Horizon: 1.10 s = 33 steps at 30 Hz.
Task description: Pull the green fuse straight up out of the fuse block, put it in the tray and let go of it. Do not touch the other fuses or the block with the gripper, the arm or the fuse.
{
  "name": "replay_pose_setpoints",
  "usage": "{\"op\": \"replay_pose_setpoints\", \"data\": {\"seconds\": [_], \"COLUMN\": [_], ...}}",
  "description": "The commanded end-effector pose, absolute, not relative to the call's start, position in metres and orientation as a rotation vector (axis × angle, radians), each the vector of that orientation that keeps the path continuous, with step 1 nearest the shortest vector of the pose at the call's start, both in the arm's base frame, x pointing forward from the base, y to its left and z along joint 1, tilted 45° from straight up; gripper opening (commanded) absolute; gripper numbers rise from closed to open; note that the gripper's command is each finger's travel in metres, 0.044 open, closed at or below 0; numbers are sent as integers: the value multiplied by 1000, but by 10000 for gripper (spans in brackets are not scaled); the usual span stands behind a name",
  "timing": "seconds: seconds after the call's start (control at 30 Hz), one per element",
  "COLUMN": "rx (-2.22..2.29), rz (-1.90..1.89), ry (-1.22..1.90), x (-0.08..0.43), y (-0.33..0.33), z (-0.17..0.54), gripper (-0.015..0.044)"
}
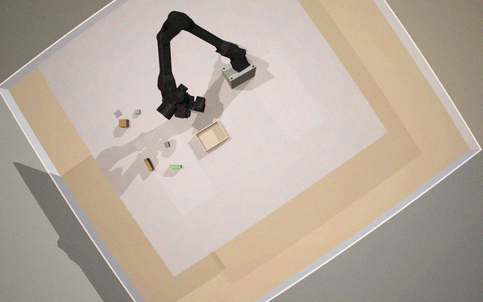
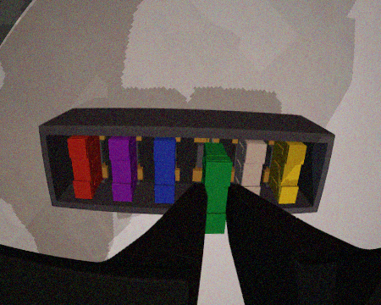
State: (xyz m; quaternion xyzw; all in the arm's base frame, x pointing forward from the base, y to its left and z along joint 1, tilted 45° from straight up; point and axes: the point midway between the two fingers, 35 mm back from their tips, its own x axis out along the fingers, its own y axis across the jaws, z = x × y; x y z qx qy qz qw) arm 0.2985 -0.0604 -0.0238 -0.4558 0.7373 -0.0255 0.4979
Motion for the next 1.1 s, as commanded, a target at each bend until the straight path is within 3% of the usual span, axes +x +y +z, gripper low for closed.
{"op": "replay_pose_setpoints", "data": {"seconds": [0.0,1.07], "rx": [-1100,-1102], "rz": [-61,-60], "ry": [1783,1782], "x": [299,300], "y": [-58,-44], "z": [-22,-8], "gripper": [0,0]}}
